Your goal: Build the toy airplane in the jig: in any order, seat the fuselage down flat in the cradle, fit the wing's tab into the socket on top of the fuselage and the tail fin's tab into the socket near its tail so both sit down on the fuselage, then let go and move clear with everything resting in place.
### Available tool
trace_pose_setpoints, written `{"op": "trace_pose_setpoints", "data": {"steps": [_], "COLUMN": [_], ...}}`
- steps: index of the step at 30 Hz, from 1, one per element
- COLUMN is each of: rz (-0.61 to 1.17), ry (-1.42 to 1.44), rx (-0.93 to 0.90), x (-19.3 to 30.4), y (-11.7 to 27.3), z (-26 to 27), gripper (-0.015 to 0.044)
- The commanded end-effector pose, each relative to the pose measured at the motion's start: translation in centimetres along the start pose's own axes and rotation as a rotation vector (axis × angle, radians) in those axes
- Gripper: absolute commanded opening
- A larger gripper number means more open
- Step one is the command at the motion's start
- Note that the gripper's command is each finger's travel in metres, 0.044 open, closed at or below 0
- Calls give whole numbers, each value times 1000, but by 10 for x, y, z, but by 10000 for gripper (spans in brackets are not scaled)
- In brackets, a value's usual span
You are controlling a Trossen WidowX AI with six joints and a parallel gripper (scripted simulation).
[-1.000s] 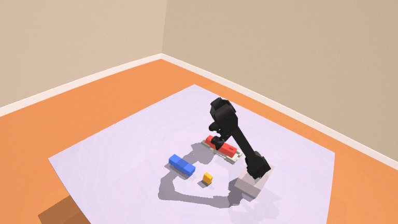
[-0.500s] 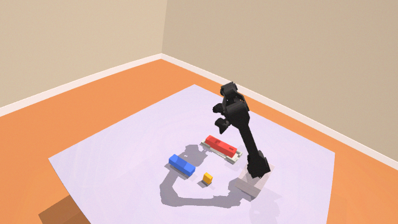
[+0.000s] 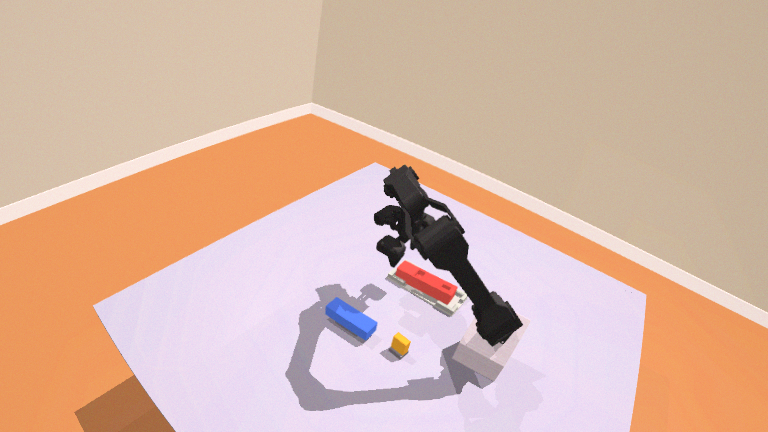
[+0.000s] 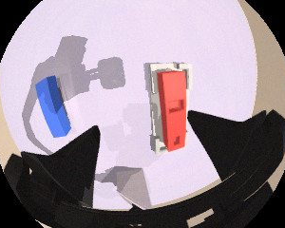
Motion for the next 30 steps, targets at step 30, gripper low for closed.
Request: {"op": "trace_pose_setpoints", "data": {"steps": [30], "rz": [6], "ry": [19], "rx": [-56], "x": [-4], "y": [-65], "z": [184], "gripper": [440]}}
Point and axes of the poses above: the point midway between the two fingers, 35 mm back from their tips, its own y axis back along the fingers, its own z axis across the jaws, x = y × z, the point moved 8 cm from there along y, back along the fingers, and after that the axes turned 3 degrees about -y, right-handed, at the moved point
